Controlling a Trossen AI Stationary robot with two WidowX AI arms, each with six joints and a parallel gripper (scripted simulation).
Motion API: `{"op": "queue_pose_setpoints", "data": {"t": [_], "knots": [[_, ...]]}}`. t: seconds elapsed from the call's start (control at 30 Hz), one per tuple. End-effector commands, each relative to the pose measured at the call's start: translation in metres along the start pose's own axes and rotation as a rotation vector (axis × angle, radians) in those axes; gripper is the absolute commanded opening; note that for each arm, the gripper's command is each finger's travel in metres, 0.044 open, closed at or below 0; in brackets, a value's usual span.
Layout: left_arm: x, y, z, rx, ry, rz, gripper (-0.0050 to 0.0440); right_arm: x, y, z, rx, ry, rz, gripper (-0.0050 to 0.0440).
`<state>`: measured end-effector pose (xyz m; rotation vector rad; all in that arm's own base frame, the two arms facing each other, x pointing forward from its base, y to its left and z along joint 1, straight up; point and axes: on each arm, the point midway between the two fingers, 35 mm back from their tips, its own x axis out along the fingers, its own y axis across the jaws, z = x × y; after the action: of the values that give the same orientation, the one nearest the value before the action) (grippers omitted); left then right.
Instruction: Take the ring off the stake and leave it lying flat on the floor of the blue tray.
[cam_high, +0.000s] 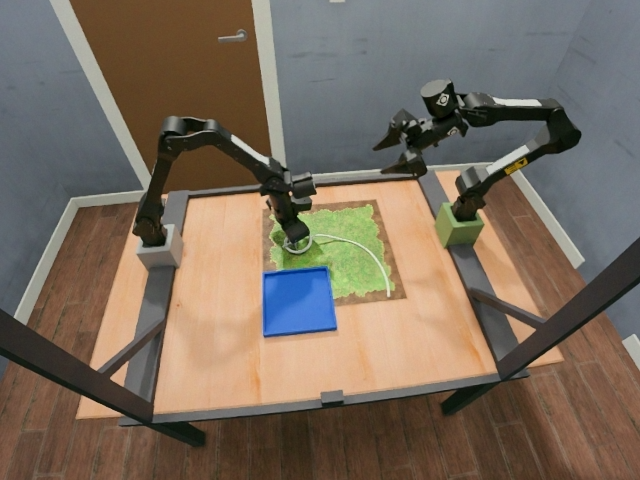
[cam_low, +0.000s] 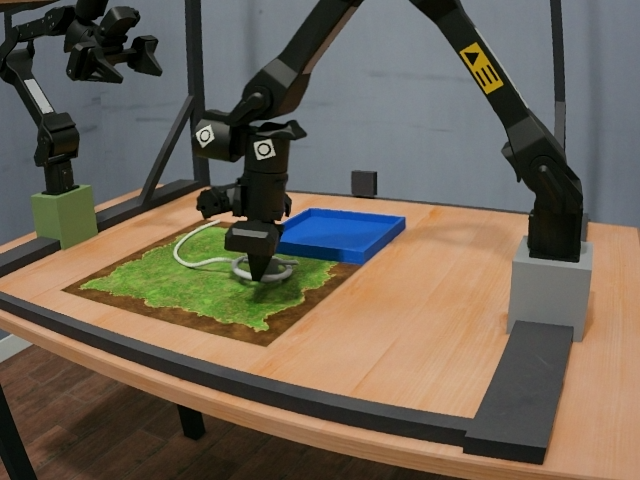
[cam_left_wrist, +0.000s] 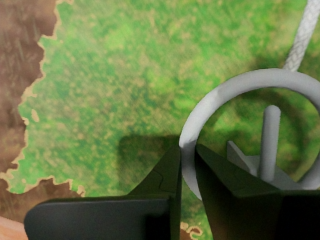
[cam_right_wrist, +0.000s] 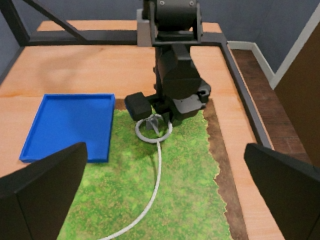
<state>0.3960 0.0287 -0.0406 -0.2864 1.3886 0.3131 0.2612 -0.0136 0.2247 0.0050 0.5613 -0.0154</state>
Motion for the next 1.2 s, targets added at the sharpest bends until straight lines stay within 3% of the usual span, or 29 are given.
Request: {"op": "queue_pose_setpoints", "data": {"t": [0.0, 0.27, 0.47, 1.0, 1.17], "knots": [[-0.013, -0.003, 0.004, 0.001, -0.111, -0.021, -0.005, -0.004, 0.0, 0.006, 0.0, -0.019, -0.003, 0.044], [-0.016, -0.002, 0.0, 0.003, -0.243, -0.037, -0.005, -0.004, 0.0, 0.006, 0.0, -0.019, -0.003, 0.044], [-0.017, -0.002, -0.001, 0.005, -0.283, -0.042, -0.005, -0.004, 0.0, 0.006, 0.0, -0.019, -0.003, 0.044], [-0.014, -0.002, 0.001, 0.003, -0.28, -0.043, -0.005, -0.004, 0.0, 0.006, 0.0, -0.019, -0.003, 0.044], [-0.017, -0.002, -0.009, 0.001, -0.286, -0.043, -0.005, -0.004, 0.0, 0.006, 0.0, -0.019, -0.003, 0.044]]}}
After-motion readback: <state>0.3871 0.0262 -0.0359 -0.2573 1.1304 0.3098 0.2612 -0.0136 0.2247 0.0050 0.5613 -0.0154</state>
